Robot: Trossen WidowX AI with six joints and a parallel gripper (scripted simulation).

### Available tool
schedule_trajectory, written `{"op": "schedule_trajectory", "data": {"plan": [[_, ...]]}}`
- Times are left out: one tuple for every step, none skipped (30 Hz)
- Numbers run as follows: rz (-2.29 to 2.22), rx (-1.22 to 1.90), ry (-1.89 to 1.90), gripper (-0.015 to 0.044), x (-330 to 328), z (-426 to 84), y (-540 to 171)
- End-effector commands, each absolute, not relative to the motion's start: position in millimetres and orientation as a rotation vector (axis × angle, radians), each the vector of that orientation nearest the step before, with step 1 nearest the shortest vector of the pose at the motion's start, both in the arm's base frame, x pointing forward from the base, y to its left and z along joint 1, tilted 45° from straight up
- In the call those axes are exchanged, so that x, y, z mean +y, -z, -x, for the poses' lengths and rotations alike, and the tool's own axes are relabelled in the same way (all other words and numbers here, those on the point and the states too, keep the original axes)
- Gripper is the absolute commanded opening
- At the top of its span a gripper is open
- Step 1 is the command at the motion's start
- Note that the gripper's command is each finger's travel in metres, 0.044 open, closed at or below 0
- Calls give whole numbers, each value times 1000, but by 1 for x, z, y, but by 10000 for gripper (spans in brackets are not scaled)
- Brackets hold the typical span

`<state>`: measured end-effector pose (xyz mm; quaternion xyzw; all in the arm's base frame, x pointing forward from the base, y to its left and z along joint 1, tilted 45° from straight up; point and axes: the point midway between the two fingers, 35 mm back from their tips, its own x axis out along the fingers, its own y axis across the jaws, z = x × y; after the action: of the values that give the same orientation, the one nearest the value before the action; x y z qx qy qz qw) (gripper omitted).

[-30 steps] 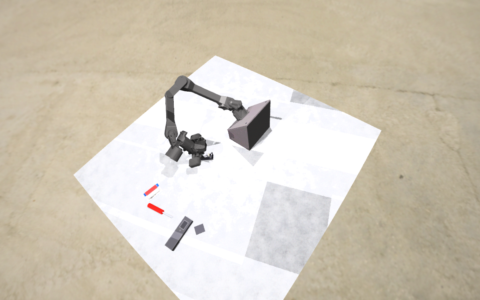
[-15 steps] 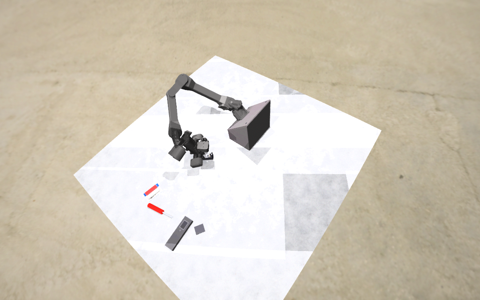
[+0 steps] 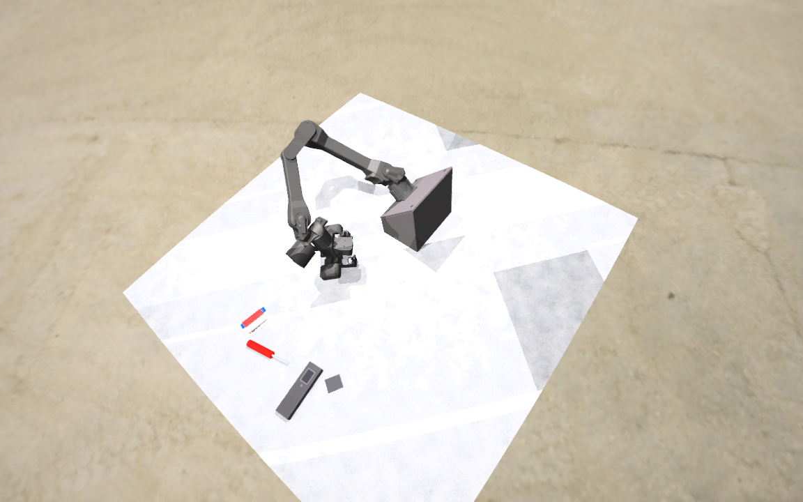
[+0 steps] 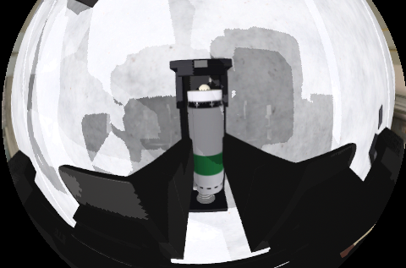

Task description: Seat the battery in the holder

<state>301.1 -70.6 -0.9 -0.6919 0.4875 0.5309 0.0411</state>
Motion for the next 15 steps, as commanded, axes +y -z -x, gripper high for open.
{"op": "schedule_trajectory", "data": {"plan": [[2158,1512,-1572,61,-74,-303,-2],[2163,1512,-1568,61,-74,-303,-2],[2165,1512,-1565,61,-74,-303,-3],[2165,1512,-1565,61,-74,-303,-3],[2165,1512,-1565,61,-74,-303,-3],[2165,1512,-1565,61,-74,-303,-3],[2165,1512,-1565,61,-74,-303,-3],[2165,1512,-1565,61,-74,-303,-3],[2166,1512,-1565,61,-74,-303,-2],[2166,1512,-1565,61,-74,-302,-2],[2166,1511,-1565,61,-73,-302,-2],[2166,1511,-1565,61,-73,-301,-1],[2167,1510,-1565,61,-72,-300,0],[2167,1510,-1565,61,-72,-300,0],[2168,1509,-1565,61,-72,-299,1]]}}
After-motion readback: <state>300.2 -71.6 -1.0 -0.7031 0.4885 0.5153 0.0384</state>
